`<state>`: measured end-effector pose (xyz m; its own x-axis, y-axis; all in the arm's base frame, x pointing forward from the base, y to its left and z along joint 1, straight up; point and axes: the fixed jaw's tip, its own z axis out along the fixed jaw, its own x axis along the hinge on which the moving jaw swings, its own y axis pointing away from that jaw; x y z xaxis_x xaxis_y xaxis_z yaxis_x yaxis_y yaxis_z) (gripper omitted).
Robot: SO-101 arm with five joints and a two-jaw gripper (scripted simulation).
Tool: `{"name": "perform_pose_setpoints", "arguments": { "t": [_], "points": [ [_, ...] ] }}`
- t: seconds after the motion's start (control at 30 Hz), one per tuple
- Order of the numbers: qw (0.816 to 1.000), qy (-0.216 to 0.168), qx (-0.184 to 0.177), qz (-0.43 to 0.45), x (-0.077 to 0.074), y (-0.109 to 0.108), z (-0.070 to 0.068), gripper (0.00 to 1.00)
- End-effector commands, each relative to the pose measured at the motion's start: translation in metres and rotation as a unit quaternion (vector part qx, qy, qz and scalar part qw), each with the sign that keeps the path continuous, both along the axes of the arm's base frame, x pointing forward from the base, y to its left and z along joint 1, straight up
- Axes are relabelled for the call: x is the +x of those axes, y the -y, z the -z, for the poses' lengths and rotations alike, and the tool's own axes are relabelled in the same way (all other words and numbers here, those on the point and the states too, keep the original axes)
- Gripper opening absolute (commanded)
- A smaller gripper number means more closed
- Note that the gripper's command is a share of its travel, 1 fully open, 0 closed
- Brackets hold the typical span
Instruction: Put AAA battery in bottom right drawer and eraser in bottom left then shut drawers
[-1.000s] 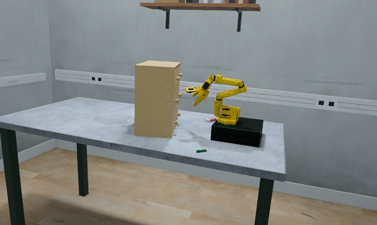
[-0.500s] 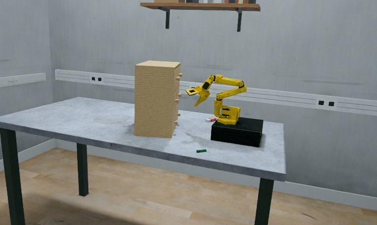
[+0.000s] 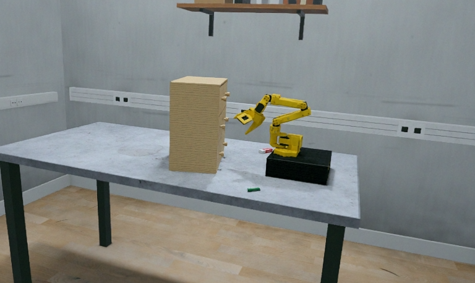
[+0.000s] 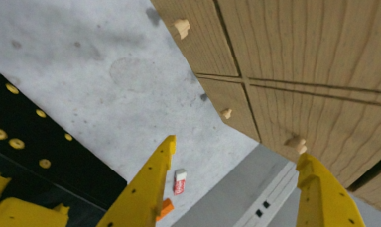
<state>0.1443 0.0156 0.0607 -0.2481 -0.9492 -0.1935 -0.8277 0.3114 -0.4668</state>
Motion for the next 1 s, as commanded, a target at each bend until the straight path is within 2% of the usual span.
{"name": "perform_pose_setpoints", "arguments": {
  "t": [0.0,0.33,0.4,0.63,0.9,0.97],
  "points": [
    [0.999,-0.001,-0.022,-0.044,-0.0018,-0.0006,0.0033,0.50],
    [0.985,0.005,-0.083,-0.153,-0.0020,0.0001,0.0035,0.50],
    [0.985,0.005,-0.083,-0.153,-0.0020,0.0001,0.0035,0.50],
    [0.966,0.010,-0.125,-0.227,-0.0019,0.0006,0.0035,0.50],
    [0.935,0.015,-0.171,-0.311,-0.0016,0.0011,0.0033,0.50],
    [0.935,0.015,-0.171,-0.311,-0.0016,0.0011,0.0033,0.50]
  ]
}}
